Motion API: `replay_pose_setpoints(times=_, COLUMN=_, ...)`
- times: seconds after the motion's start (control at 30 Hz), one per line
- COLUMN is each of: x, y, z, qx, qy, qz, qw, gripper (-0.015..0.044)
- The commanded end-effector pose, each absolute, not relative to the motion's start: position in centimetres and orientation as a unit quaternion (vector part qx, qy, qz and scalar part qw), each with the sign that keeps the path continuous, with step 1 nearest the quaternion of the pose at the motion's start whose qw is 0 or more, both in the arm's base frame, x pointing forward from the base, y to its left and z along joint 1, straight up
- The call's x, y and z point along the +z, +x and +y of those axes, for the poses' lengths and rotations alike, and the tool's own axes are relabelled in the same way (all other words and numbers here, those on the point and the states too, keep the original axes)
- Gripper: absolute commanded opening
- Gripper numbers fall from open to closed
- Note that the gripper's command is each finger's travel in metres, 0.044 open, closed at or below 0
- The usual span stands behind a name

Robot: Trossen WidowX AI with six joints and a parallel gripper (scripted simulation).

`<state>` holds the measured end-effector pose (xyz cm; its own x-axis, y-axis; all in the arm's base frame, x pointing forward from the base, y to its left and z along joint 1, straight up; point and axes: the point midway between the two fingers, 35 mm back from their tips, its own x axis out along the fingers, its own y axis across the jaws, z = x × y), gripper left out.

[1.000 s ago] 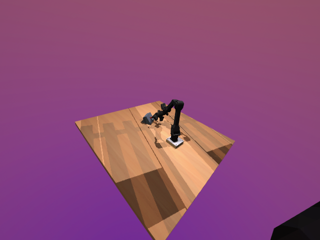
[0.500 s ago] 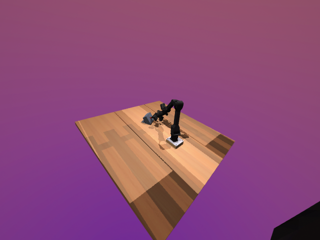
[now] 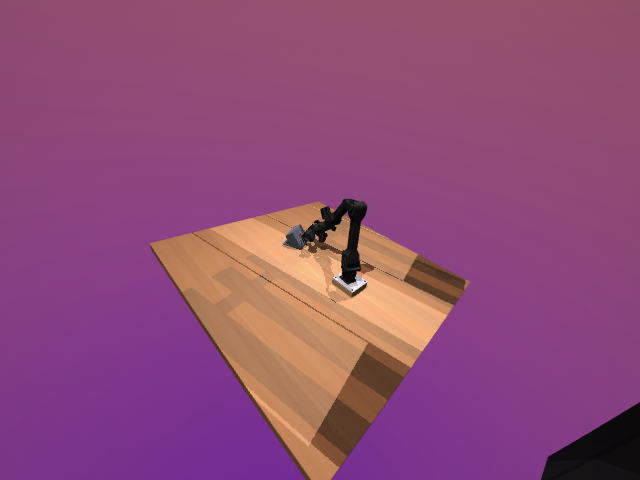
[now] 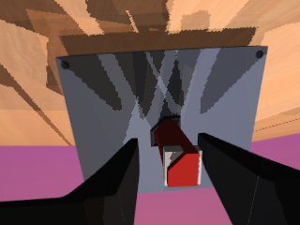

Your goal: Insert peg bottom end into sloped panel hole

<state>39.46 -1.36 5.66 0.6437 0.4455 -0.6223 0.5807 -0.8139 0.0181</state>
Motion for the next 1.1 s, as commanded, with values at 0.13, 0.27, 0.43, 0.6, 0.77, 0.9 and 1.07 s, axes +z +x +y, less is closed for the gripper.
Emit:
replay_pose_setpoints(times=0.13, x=5.8, y=39.4, z=-1.4, qx=-0.311, qy=0.9, qz=0.285, qw=0.109, gripper=0.0394)
replay_pose_setpoints(times=0.27, x=6.1, y=39.0, z=-1.8, qx=-0.312, qy=0.9, qz=0.285, qw=0.109, gripper=0.044)
replay_pose_setpoints(times=0.43, x=6.7, y=38.6, z=-2.2, qx=-0.313, qy=0.9, qz=0.285, qw=0.109, gripper=0.044)
replay_pose_setpoints(times=0.6, x=7.2, y=38.1, z=-2.7, qx=-0.314, qy=0.899, qz=0.284, qw=0.109, gripper=0.044)
replay_pose_setpoints(times=0.77, x=7.7, y=37.5, z=-3.2, qx=-0.315, qy=0.899, qz=0.284, qw=0.109, gripper=0.044)
replay_pose_setpoints(times=0.9, x=8.2, y=37.1, z=-3.6, qx=-0.315, qy=0.899, qz=0.284, qw=0.109, gripper=0.044)
replay_pose_setpoints(times=1.07, x=8.7, y=36.5, z=-4.1, qx=-0.316, qy=0.899, qz=0.283, qw=0.109, gripper=0.044)
